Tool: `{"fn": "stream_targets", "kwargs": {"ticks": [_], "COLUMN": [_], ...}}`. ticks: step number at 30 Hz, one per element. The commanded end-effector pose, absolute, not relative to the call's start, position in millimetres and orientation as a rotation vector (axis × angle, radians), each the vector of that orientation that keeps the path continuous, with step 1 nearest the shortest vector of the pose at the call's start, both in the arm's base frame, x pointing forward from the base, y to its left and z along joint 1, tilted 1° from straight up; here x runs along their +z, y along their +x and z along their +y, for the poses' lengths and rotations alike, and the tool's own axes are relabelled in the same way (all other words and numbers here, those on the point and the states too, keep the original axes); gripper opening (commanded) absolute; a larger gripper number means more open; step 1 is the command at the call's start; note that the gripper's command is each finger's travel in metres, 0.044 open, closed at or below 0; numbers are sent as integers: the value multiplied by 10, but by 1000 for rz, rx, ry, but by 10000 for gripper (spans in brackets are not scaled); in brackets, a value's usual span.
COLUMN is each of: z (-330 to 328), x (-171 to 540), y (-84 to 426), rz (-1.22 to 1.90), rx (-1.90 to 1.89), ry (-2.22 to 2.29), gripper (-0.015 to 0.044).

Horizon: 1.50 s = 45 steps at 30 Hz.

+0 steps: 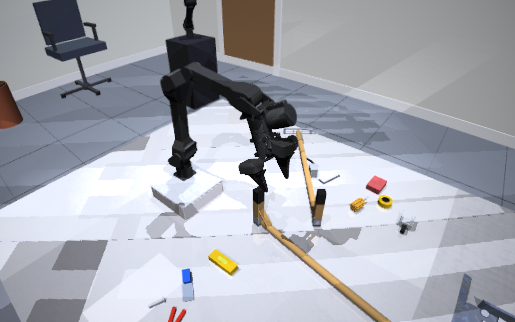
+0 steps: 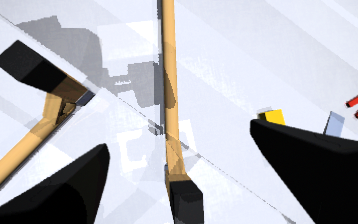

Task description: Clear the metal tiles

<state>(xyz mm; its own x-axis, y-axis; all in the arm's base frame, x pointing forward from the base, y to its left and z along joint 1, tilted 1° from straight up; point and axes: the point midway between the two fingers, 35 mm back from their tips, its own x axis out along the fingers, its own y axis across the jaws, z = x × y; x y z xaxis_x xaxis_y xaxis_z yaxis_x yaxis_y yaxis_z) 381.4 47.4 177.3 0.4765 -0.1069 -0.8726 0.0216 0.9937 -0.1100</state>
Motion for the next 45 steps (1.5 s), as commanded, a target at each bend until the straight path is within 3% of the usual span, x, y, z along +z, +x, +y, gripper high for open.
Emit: {"fn": "stream_targets", "kwargs": {"ticks": [1,45], "z": [487,482], "x": [1771,1543], "y": [3691,2839], "rz": [1053,894], "rx": [-92,-138], "ry": [-73,51], "gripper": [440,440]}}
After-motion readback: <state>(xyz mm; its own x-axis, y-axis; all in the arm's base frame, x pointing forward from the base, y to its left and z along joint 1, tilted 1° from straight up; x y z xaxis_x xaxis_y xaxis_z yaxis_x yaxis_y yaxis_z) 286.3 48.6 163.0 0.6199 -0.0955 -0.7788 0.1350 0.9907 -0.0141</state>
